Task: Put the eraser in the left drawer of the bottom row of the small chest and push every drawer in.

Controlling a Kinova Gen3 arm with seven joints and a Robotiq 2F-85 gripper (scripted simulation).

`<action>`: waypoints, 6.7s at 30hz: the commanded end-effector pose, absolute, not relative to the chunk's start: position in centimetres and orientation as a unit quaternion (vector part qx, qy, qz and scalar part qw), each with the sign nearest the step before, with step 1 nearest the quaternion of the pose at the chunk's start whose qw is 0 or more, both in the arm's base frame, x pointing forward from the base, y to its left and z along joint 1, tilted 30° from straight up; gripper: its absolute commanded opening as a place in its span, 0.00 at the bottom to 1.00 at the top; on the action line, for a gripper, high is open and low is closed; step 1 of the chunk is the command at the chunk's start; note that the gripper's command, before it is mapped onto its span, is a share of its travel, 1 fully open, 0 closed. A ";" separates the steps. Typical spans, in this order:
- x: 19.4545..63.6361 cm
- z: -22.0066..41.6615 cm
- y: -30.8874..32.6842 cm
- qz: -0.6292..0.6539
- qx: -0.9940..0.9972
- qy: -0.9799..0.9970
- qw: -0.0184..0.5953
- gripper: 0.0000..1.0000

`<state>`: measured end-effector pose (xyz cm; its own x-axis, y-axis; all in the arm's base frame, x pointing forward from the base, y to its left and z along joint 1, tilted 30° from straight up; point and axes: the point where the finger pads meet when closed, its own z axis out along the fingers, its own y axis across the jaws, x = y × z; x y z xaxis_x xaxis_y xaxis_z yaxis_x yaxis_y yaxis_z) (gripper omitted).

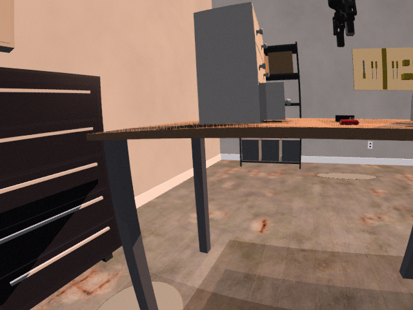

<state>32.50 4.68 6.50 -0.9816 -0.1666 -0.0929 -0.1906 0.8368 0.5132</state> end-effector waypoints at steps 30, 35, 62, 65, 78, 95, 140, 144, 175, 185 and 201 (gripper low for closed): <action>37.6 2.3 15.3 0.423 -0.057 0.867 0.258 1.00; 39.0 1.5 14.8 0.404 -0.031 0.856 0.321 1.00; 40.2 -1.5 10.0 0.277 0.023 0.860 0.428 1.00; 40.2 -1.5 9.9 0.275 0.023 0.860 0.429 1.00; 40.2 -1.5 9.9 0.275 0.023 0.860 0.429 0.00; 40.2 -1.6 10.0 0.274 0.024 0.861 0.427 0.00; 43.3 -7.4 14.2 0.270 0.029 0.866 0.419 0.00; 43.3 -7.4 14.2 0.270 0.029 0.866 0.419 0.00; 43.3 -7.3 14.1 0.270 0.029 0.866 0.419 0.00; 43.3 -7.3 14.1 0.270 0.029 0.866 0.419 0.00; 43.6 -7.3 14.2 0.270 0.029 0.866 0.419 0.00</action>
<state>43.46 14.18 -7.43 -0.6497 0.2761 -0.7083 -0.1745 0.8527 0.4924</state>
